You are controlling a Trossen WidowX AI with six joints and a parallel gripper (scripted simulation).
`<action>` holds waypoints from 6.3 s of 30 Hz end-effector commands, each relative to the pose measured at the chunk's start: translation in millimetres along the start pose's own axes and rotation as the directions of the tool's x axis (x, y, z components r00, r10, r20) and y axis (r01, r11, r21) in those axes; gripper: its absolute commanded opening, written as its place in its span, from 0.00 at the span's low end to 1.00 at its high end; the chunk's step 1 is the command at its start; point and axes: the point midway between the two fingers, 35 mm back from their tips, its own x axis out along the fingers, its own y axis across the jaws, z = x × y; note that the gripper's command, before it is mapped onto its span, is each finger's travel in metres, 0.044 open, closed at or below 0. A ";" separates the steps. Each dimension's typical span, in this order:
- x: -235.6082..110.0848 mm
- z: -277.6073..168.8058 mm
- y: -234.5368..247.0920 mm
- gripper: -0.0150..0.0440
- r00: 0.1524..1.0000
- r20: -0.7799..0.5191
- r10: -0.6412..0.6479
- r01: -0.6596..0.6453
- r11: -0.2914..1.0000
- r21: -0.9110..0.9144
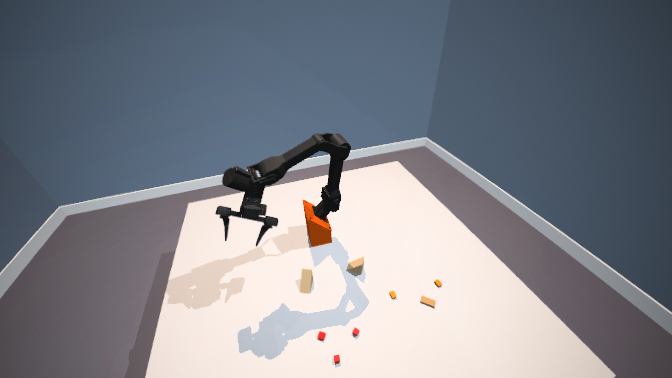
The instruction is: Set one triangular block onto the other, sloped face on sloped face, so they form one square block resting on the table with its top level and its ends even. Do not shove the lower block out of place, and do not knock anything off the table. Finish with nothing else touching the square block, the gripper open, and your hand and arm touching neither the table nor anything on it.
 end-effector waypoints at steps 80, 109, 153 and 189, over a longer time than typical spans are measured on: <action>115.5 -78.4 254.6 1.00 0.638 -0.624 0.450 -0.116 0.858 0.500; 120.8 -85.3 261.1 0.42 0.638 -0.623 0.452 -0.117 0.857 0.501; 102.1 -68.0 246.6 0.25 0.638 -0.624 0.451 0.271 0.627 0.730; 100.9 -69.8 246.0 0.25 0.639 -0.623 0.451 0.742 -0.145 0.655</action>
